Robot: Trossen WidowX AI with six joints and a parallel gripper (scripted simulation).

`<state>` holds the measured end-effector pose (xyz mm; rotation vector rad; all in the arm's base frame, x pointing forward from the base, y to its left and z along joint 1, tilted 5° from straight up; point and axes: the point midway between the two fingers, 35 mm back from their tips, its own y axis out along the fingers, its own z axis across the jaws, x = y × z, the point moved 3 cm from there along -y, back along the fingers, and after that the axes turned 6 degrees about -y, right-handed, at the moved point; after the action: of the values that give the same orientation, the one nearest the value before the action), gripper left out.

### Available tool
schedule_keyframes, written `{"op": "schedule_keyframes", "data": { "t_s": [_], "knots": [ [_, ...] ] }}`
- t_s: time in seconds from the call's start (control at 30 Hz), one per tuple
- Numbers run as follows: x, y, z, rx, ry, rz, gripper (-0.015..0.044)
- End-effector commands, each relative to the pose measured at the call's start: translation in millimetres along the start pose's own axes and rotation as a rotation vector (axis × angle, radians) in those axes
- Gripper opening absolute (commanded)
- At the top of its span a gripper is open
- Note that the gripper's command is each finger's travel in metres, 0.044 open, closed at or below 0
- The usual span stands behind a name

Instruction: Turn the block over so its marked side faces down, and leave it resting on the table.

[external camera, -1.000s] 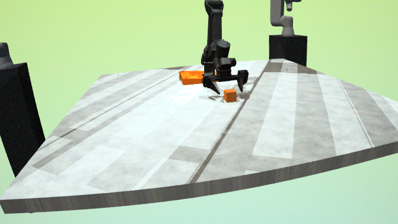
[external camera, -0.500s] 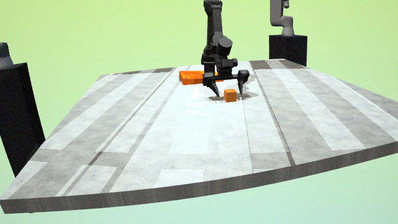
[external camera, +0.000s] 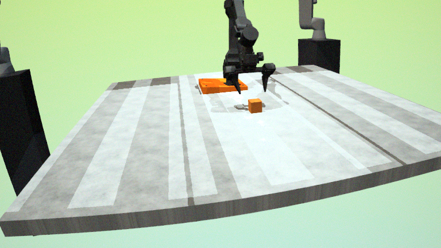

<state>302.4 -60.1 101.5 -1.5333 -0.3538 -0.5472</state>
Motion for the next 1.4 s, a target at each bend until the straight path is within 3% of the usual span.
{"op": "schedule_keyframes", "data": {
  "t_s": [0.0,0.2,0.73,0.93,1.07,1.37],
  "knots": [
    [9.8,-26.5,0.8,0.010,-0.008,0.020,0.0440],
    [12.9,-26.2,0.5,0.012,-0.008,0.041,0.0440],
    [67.6,-19.5,-4.4,0.061,-0.011,0.539,0.0440],
    [67.2,-17.8,-4.3,0.062,-0.011,0.544,0.0440],
    [51.0,8.8,-2.6,0.062,-0.011,0.544,0.0440],
    [43.5,22.7,-1.8,0.062,-0.011,0.544,0.0440]
  ]
}}
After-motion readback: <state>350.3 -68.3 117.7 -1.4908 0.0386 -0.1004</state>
